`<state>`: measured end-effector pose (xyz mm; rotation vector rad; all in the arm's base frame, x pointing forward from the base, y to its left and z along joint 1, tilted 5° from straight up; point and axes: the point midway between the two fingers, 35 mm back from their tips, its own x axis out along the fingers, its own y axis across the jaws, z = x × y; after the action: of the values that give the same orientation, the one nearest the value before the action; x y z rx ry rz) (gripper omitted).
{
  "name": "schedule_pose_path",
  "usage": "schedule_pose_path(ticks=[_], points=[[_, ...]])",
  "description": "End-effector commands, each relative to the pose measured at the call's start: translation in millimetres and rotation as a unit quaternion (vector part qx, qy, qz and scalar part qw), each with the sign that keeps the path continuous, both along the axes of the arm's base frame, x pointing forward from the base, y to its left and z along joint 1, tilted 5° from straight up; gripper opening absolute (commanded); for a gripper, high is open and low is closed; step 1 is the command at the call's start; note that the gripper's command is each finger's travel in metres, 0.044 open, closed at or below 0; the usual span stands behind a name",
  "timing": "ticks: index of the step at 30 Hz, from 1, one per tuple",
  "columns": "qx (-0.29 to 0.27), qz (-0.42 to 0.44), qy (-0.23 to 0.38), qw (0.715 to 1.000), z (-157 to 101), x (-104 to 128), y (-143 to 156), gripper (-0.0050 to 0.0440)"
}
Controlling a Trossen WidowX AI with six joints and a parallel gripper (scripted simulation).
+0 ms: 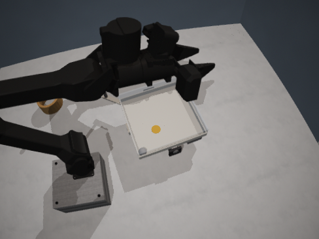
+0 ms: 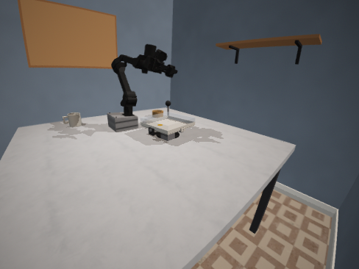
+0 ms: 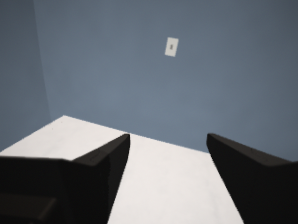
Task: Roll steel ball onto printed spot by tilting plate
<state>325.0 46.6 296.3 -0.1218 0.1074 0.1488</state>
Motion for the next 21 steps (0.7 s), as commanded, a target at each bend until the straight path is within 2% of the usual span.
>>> schedule_pose_path(ticks=[1,2,3,4,7,10,12,15,16,17,18,19,20,21], points=[[-0.054,0.061,0.048,0.996,-15,1,37,0.03],[-0.054,0.061,0.048,0.996,-15,1,37,0.03],[-0.08,0.091,0.07,0.99,-23,-1,54,0.03],[-0.08,0.091,0.07,0.99,-23,-1,54,0.03],[-0.135,0.153,0.109,0.973,-40,-9,87,0.03],[-0.135,0.153,0.109,0.973,-40,-9,87,0.03],[-0.192,0.216,0.142,0.947,-56,-23,118,0.03],[-0.221,0.248,0.156,0.93,-64,-32,133,0.03],[-0.25,0.28,0.169,0.911,-72,-42,147,0.03],[-0.25,0.28,0.169,0.911,-72,-42,147,0.03],[-0.279,0.312,0.18,0.89,-79,-53,160,0.03],[-0.279,0.312,0.18,0.89,-79,-53,160,0.03],[-0.308,0.344,0.19,0.866,-86,-65,172,0.03],[-0.308,0.344,0.19,0.866,-86,-65,172,0.03]])
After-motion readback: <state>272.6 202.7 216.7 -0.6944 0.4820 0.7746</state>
